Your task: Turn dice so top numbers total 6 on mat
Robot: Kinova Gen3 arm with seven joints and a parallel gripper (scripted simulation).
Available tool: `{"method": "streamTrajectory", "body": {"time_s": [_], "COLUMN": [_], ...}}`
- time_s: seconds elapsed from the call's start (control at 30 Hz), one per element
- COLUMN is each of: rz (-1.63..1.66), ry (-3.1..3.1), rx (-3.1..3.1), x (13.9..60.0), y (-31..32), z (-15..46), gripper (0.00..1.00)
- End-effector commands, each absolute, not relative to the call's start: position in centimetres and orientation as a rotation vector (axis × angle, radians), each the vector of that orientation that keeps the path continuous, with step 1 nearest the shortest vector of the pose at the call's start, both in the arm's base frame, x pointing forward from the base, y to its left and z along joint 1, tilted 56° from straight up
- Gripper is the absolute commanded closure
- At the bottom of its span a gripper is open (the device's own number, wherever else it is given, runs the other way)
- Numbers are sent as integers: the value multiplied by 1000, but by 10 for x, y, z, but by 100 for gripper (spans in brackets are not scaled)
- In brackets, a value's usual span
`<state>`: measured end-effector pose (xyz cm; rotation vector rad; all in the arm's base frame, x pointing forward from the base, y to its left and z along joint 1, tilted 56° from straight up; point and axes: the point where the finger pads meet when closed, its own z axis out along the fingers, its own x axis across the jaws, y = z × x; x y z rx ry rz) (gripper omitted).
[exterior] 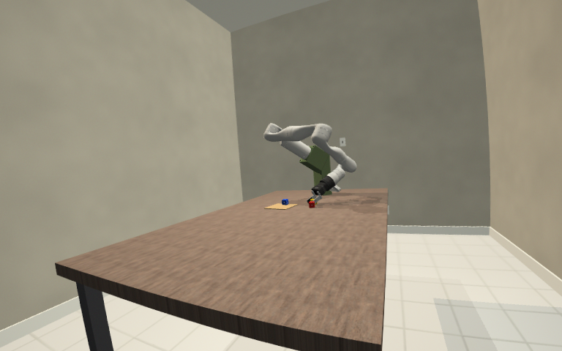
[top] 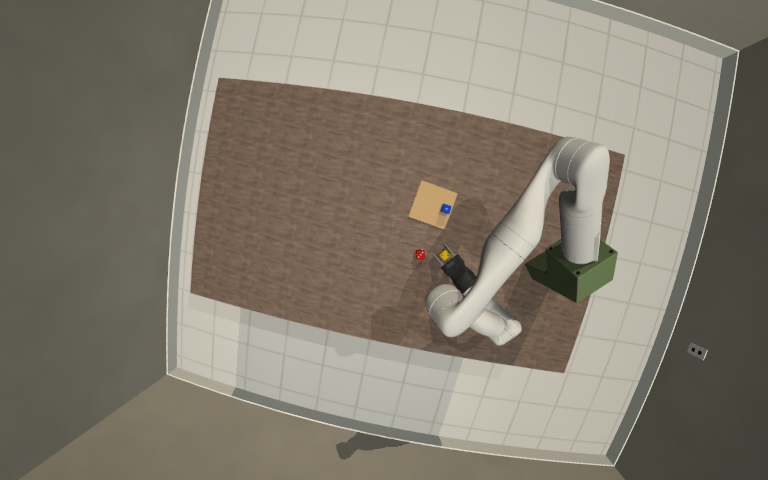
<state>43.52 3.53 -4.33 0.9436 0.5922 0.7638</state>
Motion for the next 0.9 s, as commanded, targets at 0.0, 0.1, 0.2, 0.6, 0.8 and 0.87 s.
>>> {"method": "streamTrajectory", "body": {"time_s": [0.0,0.1,0.2,0.6,0.8,0.87], "rz": [765,765,765,765,765,765], "ry": [592,592,592,592,592,592], "rx": [944,944,944,944,944,944], "x": [435,435,435,425,408,404], "y": [36,36,36,43,54,57], "z": [-43,-43,-43,-50,-60,-63], "gripper": [13,13,13,13,13,13]}}
